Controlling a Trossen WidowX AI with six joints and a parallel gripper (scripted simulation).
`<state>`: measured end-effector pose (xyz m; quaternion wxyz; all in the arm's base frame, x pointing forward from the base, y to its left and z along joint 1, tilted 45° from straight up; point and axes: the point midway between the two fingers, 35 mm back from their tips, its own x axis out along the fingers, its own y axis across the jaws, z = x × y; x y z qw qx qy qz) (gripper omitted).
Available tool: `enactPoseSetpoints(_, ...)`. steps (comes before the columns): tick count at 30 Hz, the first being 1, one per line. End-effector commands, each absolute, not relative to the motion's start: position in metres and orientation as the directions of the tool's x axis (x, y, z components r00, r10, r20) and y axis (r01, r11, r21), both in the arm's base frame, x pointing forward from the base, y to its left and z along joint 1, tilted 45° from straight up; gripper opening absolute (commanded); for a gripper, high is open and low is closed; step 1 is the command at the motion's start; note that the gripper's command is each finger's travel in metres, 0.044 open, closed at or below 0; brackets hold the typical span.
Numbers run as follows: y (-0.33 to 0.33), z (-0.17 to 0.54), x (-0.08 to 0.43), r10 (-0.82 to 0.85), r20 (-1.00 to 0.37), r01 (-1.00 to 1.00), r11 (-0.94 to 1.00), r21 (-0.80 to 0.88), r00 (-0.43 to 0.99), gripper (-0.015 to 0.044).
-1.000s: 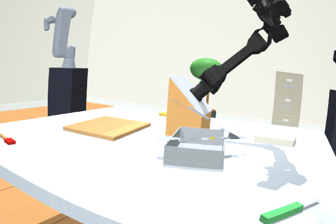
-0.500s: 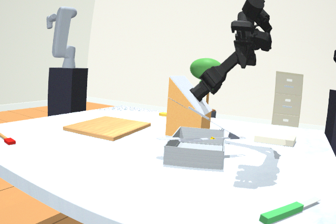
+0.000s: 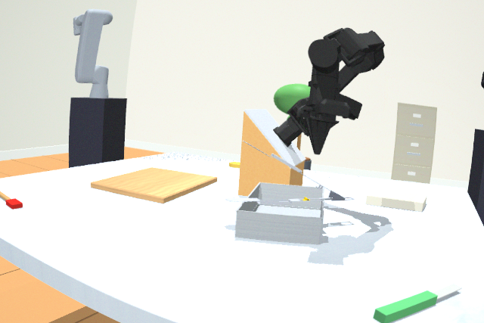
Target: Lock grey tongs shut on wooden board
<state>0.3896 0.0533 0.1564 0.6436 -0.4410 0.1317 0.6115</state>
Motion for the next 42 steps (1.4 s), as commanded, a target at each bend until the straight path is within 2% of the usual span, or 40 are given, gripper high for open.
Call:
enactPoseSetpoints(1,0.067,0.124,0.376,0.703,-0.706,-0.868,-0.295,-0.399,0.086,-0.0150)
enactPoseSetpoints(42,0.097,0.094,0.381,0.704,-0.705,-0.868,-0.295,-0.400,0.086,-0.0150)
